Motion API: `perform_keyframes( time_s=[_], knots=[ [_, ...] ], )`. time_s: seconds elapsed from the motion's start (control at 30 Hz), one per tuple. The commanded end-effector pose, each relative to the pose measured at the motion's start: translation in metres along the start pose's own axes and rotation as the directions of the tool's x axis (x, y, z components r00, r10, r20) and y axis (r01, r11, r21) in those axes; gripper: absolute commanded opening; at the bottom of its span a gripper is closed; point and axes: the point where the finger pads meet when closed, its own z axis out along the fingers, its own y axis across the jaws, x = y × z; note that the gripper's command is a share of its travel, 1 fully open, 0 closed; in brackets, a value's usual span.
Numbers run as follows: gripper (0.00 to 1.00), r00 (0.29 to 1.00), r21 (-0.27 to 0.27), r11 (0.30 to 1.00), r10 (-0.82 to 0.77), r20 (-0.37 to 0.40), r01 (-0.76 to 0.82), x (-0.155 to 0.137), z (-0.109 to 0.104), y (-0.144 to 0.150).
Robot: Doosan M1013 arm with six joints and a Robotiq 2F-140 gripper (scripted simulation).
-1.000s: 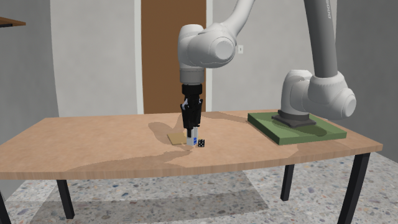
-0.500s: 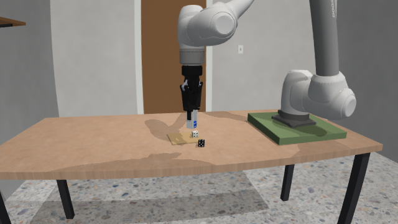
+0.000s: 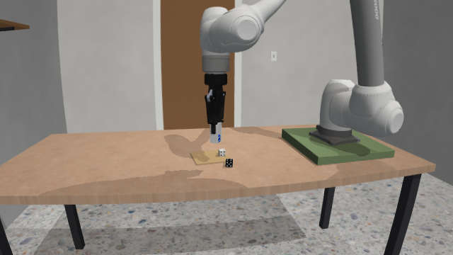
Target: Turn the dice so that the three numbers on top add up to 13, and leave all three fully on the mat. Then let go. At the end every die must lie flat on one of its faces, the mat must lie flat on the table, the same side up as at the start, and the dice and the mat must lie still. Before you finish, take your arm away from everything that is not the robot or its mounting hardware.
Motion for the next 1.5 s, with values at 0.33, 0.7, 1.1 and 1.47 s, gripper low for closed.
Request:
perform_keyframes(
  time_s=[0.33,0.7,1.1,1.47],
  knots=[
    [0.13,0.907,0.012,0.907,-0.422,0.003,0.422,0.051,-0.002,0.074],
    [0.13,0.831,0.012,0.831,-0.556,0.001,0.556,0.067,-0.002,0.102],
    [0.13,0.831,0.013,0.831,-0.557,0.001,0.557,0.067,0.000,0.102],
    [0.13,0.831,0.013,0.831,-0.557,0.001,0.557,0.067,0.029,0.102]
  ],
)
